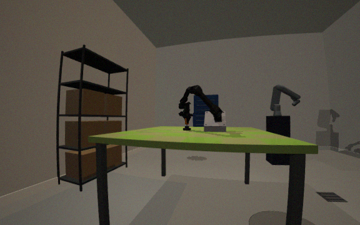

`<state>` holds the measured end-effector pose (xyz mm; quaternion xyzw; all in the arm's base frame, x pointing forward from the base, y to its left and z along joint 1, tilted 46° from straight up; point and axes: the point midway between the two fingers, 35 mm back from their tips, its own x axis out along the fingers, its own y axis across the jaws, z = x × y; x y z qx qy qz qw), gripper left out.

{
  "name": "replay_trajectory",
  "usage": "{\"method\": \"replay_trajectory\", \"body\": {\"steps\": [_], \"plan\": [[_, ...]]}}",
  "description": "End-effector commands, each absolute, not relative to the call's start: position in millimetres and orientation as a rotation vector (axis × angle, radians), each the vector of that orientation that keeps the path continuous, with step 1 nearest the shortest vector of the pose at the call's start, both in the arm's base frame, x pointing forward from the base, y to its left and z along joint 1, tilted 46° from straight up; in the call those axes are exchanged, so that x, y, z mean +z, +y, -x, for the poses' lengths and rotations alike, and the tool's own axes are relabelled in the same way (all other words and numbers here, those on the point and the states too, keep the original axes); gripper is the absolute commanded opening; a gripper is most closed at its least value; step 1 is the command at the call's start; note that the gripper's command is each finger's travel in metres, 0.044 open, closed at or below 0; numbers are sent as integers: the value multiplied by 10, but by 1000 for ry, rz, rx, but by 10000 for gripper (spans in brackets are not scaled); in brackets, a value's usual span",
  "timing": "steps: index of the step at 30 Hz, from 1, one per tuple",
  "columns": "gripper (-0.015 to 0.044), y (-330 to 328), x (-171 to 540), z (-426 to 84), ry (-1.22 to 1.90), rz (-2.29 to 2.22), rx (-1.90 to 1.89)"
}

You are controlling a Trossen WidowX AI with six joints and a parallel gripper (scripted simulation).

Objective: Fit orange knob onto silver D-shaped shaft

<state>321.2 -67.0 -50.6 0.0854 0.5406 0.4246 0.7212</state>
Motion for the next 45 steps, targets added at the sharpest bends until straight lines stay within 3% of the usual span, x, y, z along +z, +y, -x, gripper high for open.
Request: {"method": "replay_trajectory", "body": {"steps": [1, 45], "plan": [[0, -693, -473, -3219, 1188, -188, 939], [0, -694, -471, -3217, 1052, 24, 1085]]}}
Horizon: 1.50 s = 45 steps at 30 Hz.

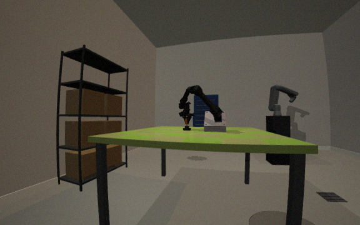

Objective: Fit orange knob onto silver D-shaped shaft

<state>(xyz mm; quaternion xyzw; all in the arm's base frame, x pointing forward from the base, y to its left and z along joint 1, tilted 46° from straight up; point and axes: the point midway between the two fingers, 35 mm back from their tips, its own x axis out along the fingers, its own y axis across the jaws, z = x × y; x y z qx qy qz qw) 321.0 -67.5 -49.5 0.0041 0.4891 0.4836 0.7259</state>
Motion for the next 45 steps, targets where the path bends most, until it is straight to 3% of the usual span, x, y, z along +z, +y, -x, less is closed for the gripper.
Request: {"method": "replay_trajectory", "body": {"steps": [1, 45], "plan": [[0, -695, -471, -3218, 1035, 50, 1102], [0, -698, -475, -3218, 849, 307, 1260]]}}
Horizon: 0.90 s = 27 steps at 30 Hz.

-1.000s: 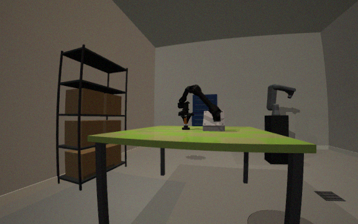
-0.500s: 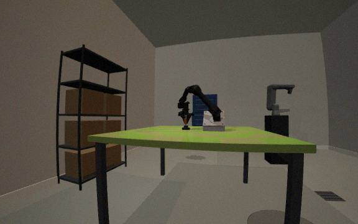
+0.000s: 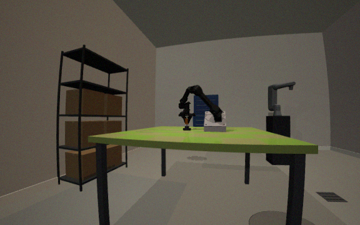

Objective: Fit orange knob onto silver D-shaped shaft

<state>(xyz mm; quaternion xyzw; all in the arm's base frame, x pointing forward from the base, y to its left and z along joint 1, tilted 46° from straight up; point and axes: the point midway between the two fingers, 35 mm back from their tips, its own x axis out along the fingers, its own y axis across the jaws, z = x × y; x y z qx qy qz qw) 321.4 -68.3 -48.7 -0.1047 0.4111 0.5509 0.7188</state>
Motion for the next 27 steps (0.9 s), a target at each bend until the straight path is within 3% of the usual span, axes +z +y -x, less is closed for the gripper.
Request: {"method": "replay_trajectory", "body": {"steps": [1, 27], "plan": [[0, -697, -478, -3216, 843, 316, 1264], [0, -656, -512, -3216, 843, 315, 1264]]}}
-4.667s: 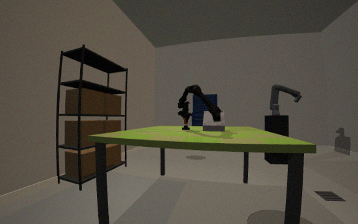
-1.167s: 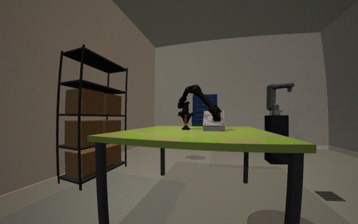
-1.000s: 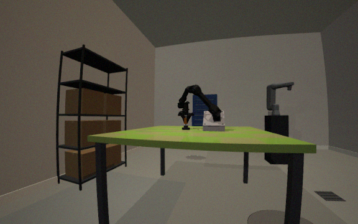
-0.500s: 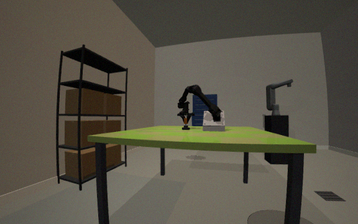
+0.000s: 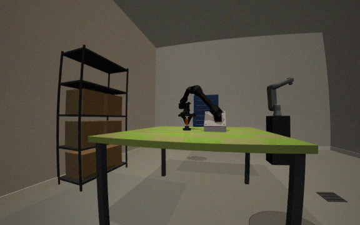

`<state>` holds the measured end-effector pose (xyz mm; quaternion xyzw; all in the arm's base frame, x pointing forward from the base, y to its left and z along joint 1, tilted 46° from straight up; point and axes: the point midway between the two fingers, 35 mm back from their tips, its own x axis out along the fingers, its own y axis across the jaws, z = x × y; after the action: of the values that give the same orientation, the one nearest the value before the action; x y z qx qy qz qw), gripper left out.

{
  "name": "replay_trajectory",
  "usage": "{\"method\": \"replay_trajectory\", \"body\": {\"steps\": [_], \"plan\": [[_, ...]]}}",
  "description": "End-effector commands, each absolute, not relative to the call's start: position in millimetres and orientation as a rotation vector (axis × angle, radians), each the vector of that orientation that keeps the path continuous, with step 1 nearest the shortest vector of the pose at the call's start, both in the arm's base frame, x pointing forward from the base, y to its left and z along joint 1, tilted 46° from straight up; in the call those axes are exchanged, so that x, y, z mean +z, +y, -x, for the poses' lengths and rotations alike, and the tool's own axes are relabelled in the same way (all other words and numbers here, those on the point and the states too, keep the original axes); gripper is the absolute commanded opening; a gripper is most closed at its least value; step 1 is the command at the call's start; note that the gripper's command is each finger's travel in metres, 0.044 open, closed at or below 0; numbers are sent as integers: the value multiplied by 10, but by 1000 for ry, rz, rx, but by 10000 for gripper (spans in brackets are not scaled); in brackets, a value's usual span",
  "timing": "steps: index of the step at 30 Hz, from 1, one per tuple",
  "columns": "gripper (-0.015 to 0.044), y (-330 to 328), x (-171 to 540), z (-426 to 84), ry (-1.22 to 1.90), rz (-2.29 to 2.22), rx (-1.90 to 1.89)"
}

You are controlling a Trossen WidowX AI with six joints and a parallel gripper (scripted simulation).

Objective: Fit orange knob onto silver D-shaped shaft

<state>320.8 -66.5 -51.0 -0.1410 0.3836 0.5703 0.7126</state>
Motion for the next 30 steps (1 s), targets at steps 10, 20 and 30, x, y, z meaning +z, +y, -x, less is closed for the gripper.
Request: {"method": "replay_trajectory", "body": {"steps": [10, 20, 30], "plan": [[0, -693, -471, -3214, 837, 323, 1269], [0, -691, -488, -3209, 711, 483, 1355], [0, -668, -508, -3213, 711, 482, 1355]]}}
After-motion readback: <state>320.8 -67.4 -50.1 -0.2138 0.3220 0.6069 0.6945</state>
